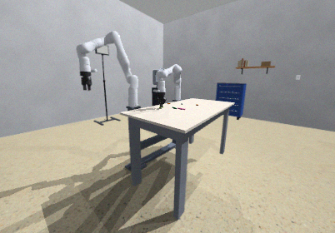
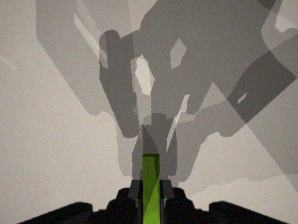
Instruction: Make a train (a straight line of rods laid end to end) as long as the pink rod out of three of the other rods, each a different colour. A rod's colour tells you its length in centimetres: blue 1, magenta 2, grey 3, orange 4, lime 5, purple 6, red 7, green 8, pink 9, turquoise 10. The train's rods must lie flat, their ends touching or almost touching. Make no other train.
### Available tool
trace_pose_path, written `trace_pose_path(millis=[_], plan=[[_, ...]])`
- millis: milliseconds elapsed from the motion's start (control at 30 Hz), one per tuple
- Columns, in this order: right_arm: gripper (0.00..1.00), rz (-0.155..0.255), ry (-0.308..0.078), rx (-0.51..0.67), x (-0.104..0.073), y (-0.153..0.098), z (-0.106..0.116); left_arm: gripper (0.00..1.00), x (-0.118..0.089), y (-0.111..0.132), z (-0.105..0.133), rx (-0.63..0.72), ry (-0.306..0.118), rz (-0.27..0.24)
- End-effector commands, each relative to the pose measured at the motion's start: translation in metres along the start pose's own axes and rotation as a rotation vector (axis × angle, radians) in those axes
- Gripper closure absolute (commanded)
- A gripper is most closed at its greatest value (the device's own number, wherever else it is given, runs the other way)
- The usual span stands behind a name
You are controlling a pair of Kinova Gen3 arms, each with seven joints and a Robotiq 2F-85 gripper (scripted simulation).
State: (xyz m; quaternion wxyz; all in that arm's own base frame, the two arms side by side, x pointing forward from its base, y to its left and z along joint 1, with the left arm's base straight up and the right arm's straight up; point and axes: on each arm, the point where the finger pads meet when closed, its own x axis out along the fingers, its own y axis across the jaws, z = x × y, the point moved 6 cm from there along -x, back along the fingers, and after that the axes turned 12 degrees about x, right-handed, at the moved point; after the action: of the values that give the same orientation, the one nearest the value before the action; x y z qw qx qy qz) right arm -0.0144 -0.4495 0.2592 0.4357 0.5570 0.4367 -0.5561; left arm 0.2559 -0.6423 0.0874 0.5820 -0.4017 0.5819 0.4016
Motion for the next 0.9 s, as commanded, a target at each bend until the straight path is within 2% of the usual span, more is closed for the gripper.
trace_pose_path(millis=[0, 300, 433, 867], plan=[[0.002, 0.0, -0.002, 0.0, -0.001, 0.0, 0.0, 0.827, -0.008, 0.0, 0.0, 0.0, 0.002, -0.002], [0.002, 0.0, -0.002, 0.0, -0.001, 0.0, 0.0, 0.827, -0.072, 0.0, 0.0, 0.0, 0.002, -0.002], [0.002, 0.0, -0.002, 0.0, -0.001, 0.0, 0.0, 0.827, -0.091, 0.0, 0.0, 0.0, 0.002, -0.002], [0.002, 0.0, -0.002, 0.0, -0.001, 0.0, 0.0, 0.827, -0.096, 0.0, 0.0, 0.0, 0.002, -0.002]])
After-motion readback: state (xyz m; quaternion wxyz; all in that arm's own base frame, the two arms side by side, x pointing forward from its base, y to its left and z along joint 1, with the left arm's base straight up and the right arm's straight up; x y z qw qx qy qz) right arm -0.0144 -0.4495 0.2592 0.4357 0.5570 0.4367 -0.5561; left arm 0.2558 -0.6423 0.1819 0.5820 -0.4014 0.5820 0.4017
